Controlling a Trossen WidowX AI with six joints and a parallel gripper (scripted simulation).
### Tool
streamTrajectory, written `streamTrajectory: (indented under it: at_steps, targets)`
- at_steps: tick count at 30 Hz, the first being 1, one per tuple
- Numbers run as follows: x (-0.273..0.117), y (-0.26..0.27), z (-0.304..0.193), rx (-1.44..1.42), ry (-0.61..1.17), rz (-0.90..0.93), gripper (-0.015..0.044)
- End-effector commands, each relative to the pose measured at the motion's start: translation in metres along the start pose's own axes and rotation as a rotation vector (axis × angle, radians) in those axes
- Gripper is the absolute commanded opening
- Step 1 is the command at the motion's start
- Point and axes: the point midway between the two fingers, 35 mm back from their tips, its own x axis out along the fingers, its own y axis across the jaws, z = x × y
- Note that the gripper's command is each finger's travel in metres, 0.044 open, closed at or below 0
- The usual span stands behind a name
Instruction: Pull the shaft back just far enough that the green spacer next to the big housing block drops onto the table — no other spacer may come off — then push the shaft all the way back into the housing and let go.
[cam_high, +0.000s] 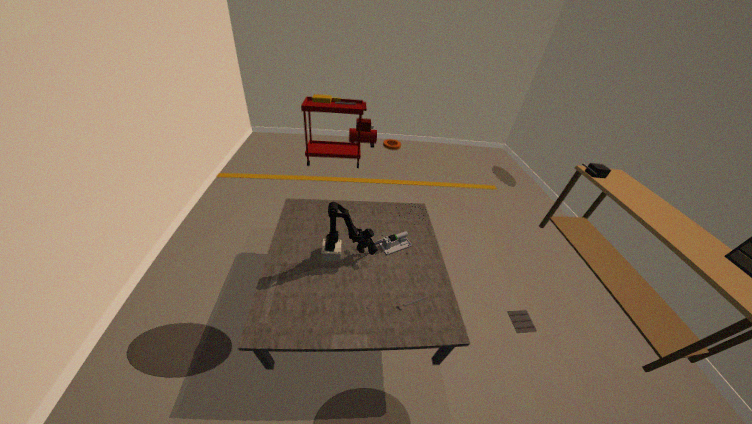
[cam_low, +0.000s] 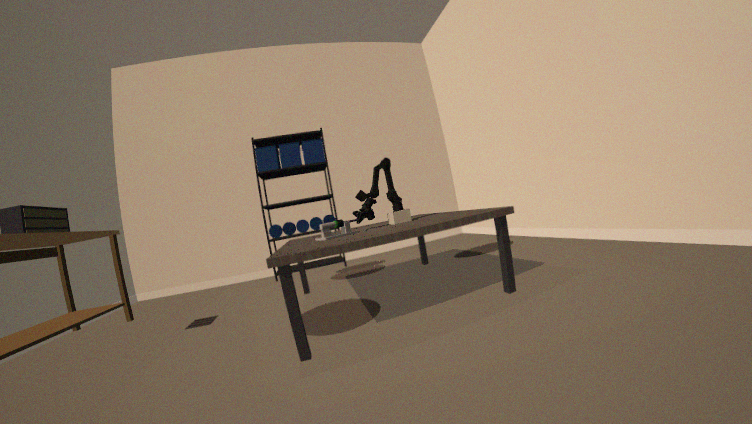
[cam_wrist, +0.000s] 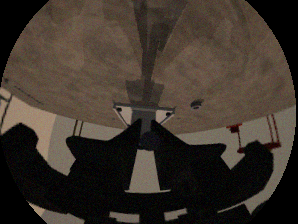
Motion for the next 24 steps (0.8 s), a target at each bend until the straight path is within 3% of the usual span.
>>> streamTrajectory:
  at_steps: [1, 24]
  targets:
    - [-0.0006, -0.0006, 0.0007, -0.005, -0.001, -0.004, 0.0000]
    - [-0.0024, -0.0006, 0.0026, -0.005, -0.001, -0.004, 0.0000]
